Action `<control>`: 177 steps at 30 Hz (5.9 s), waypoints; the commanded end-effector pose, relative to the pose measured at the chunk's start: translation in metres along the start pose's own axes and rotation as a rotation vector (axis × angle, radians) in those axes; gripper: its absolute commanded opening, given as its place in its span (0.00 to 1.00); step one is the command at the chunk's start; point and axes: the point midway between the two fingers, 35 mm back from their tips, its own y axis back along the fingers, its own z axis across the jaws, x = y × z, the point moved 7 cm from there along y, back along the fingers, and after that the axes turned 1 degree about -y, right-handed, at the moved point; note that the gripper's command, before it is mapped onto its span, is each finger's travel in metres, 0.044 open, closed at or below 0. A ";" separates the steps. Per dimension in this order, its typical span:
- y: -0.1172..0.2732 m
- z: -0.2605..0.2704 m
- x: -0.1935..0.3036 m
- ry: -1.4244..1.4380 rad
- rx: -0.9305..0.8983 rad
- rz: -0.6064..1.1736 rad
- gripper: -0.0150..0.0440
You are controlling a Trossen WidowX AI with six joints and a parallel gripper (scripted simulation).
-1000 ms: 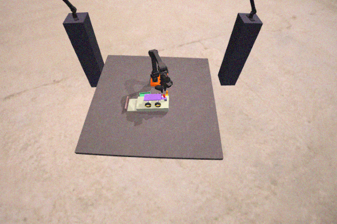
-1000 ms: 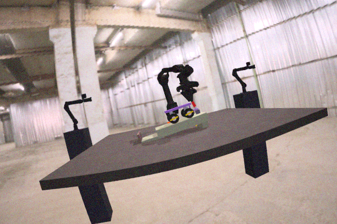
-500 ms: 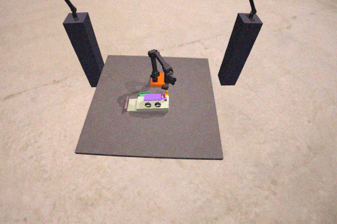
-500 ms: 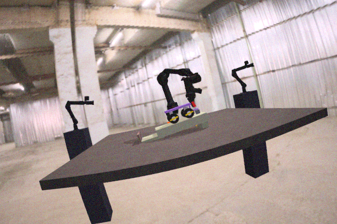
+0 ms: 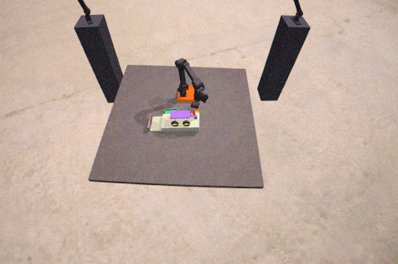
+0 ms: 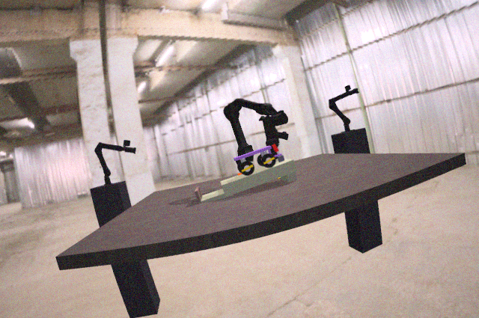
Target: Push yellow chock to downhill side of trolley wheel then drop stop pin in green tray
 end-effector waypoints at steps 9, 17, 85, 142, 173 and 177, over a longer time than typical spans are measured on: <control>-0.017 0.001 0.000 0.004 -0.003 -0.003 0.58; -0.030 0.001 0.000 0.004 -0.003 -0.003 0.58; 0.009 0.002 0.003 0.004 -0.003 -0.003 0.25; 0.082 0.001 0.000 -0.794 -0.006 0.000 0.25; 0.082 0.000 0.000 -1.821 -0.008 0.002 0.25; 0.082 0.000 0.000 -1.958 -0.008 0.002 0.25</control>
